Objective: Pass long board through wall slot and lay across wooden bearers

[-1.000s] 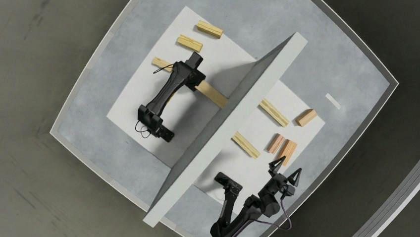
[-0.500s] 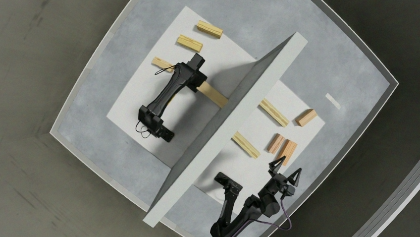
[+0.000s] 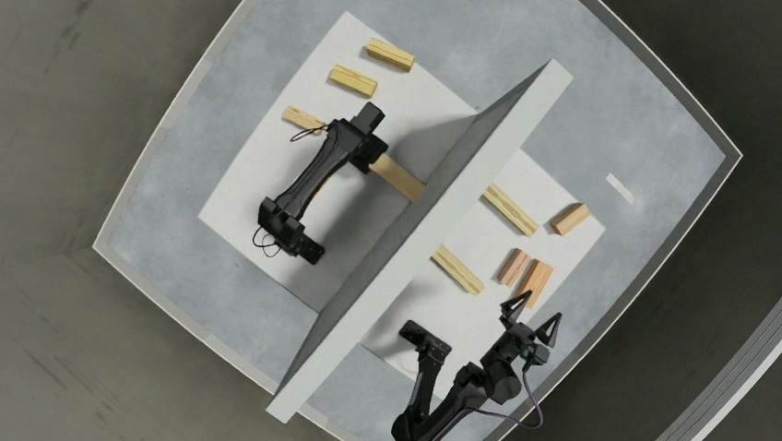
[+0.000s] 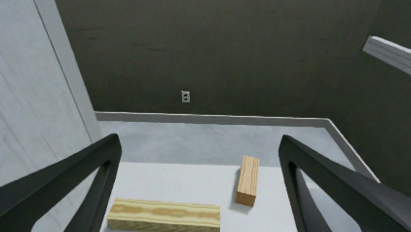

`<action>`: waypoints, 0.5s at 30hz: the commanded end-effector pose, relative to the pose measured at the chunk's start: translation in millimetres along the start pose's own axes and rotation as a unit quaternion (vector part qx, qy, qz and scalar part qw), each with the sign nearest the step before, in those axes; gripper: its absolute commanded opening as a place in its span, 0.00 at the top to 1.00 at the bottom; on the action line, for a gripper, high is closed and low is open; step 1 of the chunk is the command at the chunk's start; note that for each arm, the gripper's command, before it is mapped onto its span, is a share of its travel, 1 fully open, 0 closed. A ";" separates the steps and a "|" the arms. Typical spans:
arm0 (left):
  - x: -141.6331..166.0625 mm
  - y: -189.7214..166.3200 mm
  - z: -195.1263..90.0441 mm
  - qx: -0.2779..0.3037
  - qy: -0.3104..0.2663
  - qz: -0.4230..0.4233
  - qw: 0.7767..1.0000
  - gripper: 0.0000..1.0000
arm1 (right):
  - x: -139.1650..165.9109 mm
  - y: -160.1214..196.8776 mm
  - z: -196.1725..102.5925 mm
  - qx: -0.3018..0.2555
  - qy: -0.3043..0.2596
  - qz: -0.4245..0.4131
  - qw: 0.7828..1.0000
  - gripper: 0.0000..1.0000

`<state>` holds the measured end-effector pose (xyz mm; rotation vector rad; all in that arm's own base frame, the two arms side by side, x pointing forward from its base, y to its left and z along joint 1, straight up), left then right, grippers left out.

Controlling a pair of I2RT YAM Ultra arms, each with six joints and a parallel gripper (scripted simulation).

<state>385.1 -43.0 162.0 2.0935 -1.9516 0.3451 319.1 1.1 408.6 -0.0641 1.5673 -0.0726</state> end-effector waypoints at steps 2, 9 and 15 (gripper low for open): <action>21.2 -1.7 -20.8 0.032 0.024 0.012 0.999 1.00 | -17.5 -5.9 -9.9 0.010 -0.019 0.000 1.000 0.00; 21.8 1.1 -12.9 0.024 0.024 0.009 0.999 1.00 | -17.5 -5.9 -9.9 0.010 -0.019 0.000 1.000 0.00; 24.2 3.4 -9.5 0.019 0.023 0.007 1.000 1.00 | -17.5 -5.9 -9.9 0.010 -0.019 0.000 1.000 0.00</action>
Point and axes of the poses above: on each arm, the point where the finger pads meet when closed, its own z axis out along the fingers, its own y axis across the jaws, x = y × z, the point moved 6 cm from there along -z, back along the fingers, and after that the axes turned 5 degrees about -z, right-handed, at the moved point
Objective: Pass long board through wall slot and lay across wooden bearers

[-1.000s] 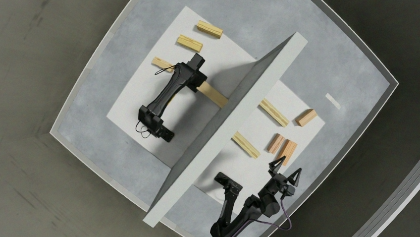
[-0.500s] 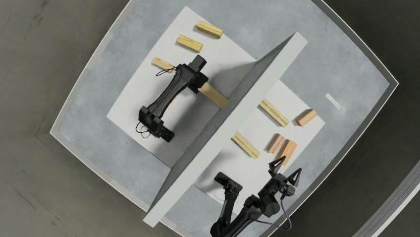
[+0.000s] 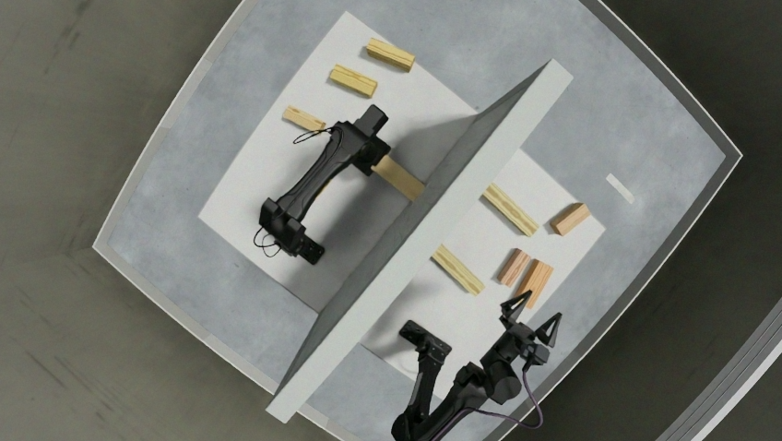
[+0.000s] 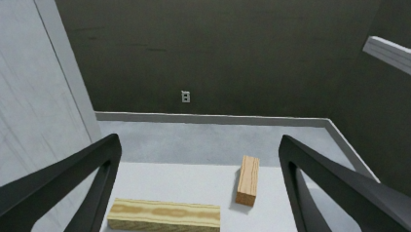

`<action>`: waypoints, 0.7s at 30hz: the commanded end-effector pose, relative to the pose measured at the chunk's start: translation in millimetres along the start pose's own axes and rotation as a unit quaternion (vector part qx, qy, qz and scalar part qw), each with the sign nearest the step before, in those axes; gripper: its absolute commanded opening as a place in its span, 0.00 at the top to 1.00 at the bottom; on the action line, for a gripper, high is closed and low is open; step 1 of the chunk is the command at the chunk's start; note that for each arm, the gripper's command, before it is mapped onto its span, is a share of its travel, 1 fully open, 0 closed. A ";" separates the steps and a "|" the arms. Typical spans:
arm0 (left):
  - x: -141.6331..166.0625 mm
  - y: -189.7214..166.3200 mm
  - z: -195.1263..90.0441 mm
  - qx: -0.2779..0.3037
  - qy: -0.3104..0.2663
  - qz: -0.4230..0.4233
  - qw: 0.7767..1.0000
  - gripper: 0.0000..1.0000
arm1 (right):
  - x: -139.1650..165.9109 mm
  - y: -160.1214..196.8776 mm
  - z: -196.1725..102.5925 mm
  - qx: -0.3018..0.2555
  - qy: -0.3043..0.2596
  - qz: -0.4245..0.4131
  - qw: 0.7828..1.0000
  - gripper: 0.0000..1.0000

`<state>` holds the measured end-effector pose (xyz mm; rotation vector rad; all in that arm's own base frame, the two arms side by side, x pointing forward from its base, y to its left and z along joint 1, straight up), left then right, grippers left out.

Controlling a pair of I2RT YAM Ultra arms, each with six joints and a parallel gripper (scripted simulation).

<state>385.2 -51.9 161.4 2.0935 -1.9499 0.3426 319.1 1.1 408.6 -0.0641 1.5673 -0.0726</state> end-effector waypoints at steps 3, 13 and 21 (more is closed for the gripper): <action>16.6 4.7 -9.5 0.015 0.023 0.006 1.000 1.00 | -17.5 -5.9 -9.9 0.010 -0.019 0.000 1.000 0.00; 29.5 -5.3 -21.3 0.042 0.027 0.015 0.999 1.00 | -17.5 -5.9 -9.9 0.010 -0.019 0.000 1.000 0.00; 39.8 0.9 -11.3 0.031 0.026 0.012 0.999 1.00 | -17.5 -5.9 -9.9 0.010 -0.019 0.000 1.000 0.00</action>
Point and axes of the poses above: on each arm, the point where the finger pads meet when closed, its own z axis out along the fingers, its own y axis across the jaws, x = y × z, the point moved 6 cm from there along -z, back along the fingers, and after that the axes turned 5 degrees about -z, right-handed, at the moved point
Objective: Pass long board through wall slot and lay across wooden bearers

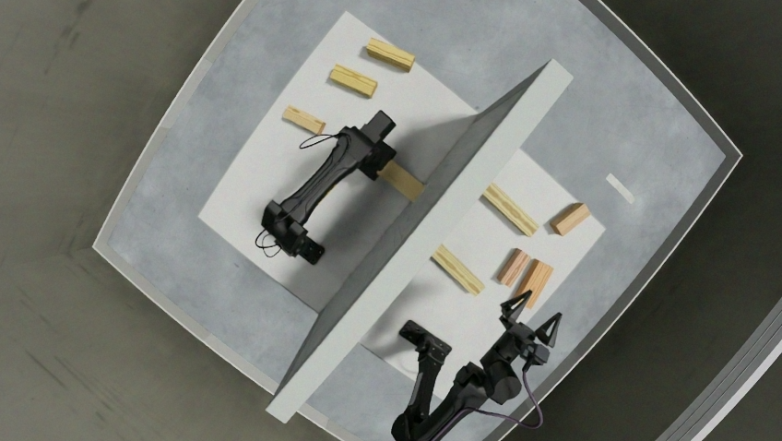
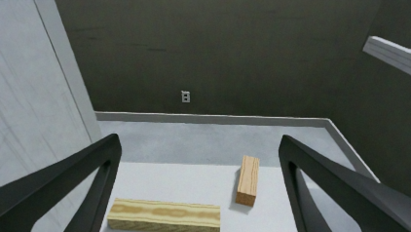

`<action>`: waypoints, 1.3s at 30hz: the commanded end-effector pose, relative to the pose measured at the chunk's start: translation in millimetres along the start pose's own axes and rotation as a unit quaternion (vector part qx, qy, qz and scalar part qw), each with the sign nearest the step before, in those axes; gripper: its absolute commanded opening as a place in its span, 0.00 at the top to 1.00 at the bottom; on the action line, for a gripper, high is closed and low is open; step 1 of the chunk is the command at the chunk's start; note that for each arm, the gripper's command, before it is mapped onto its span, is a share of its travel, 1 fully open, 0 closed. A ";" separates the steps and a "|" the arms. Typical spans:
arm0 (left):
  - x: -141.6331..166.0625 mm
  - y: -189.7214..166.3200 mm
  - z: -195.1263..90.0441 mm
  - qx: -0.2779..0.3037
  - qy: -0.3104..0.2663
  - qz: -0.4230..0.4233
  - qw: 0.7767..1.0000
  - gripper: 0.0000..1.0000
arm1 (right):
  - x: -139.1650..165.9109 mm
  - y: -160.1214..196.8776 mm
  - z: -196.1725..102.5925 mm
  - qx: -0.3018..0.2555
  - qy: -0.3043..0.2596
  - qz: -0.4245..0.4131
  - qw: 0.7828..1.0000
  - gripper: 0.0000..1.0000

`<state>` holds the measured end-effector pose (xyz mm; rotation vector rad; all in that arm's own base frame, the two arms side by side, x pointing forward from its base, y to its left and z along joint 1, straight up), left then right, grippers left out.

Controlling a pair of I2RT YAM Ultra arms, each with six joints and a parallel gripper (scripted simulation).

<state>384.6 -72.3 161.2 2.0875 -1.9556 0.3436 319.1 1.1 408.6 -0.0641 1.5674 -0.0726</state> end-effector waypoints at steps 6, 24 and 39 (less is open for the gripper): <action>25.0 -0.9 -16.7 0.032 0.026 0.006 0.999 1.00 | -17.5 -5.9 -9.9 0.010 -0.019 0.000 1.000 0.00; 48.4 -6.9 1.8 0.024 0.023 0.004 0.999 1.00 | -17.5 -5.9 -9.9 0.010 -0.019 0.000 1.000 0.00; 68.4 -5.4 11.8 0.020 0.023 0.002 1.000 1.00 | -17.5 -5.9 -9.9 0.010 -0.019 0.000 1.000 0.00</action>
Point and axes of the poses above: on each arm, the point where the finger pads meet when closed, its own z axis out along the fingers, its own y axis across the jaws, x = y × z, the point moved 6 cm from there along -z, back along the fingers, and after that the axes turned 5 degrees about -z, right-handed, at the moved point
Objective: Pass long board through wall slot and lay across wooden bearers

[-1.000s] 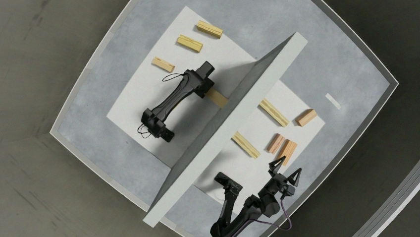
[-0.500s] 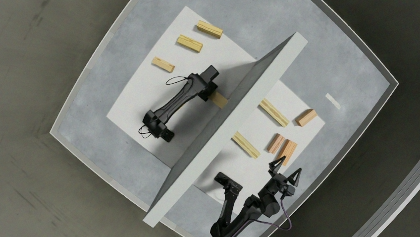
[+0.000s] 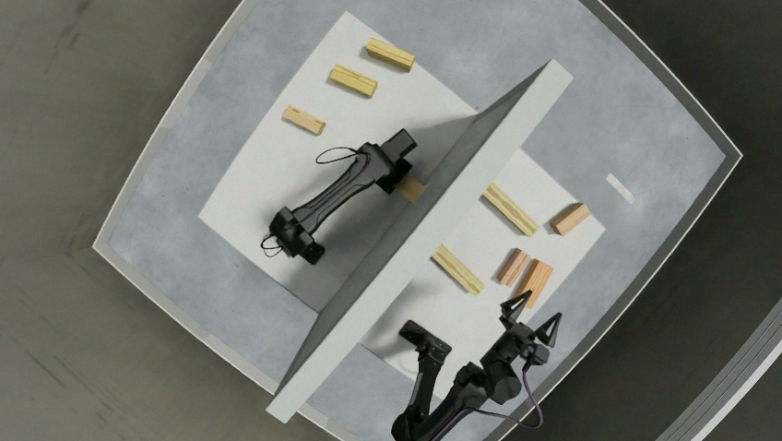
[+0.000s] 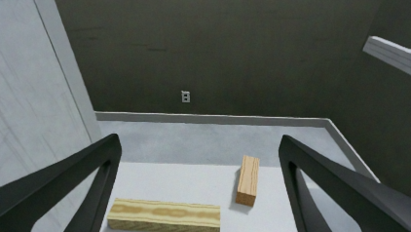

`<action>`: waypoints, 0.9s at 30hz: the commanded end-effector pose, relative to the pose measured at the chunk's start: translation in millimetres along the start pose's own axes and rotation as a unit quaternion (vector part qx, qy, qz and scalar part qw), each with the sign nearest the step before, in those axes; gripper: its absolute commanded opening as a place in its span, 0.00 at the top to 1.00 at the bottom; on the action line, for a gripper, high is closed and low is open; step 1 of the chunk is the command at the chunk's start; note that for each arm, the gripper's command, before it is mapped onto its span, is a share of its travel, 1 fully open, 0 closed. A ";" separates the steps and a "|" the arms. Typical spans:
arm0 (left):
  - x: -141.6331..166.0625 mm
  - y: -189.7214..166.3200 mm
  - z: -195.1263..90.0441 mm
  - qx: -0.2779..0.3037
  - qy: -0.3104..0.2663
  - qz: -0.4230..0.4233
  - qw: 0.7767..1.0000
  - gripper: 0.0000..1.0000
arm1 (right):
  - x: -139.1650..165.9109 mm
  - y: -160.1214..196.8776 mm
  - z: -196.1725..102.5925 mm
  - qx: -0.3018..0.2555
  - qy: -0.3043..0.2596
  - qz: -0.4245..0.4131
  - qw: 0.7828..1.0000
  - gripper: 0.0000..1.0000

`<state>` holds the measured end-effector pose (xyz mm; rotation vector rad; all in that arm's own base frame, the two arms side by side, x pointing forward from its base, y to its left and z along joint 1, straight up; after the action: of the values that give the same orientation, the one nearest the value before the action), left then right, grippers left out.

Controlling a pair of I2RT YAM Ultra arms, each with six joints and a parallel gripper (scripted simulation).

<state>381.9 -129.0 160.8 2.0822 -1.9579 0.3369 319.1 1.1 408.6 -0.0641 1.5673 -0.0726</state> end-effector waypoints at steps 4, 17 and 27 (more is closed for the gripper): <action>28.1 -9.3 -20.6 0.040 0.030 0.010 0.999 1.00 | -17.5 -5.9 -9.9 0.010 -0.019 0.000 1.000 0.00; 39.9 -9.3 -0.8 0.023 0.025 0.001 0.999 1.00 | -17.5 -5.9 -9.9 0.010 -0.019 0.000 1.000 0.00; 55.5 -2.4 -19.4 0.038 0.033 0.012 0.999 1.00 | -17.5 -5.9 -9.9 0.010 -0.019 0.000 1.000 0.00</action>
<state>382.3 -166.9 160.7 2.0893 -1.9554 0.3387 319.1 1.1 408.6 -0.0641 1.5673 -0.0726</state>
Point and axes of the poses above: on each arm, the point where the finger pads meet when closed, its own z axis out along the fingers, its own y axis across the jaws, x = y × z, the point moved 6 cm from there along -z, back along the fingers, and after that the axes turned 5 degrees about -z, right-handed, at the moved point
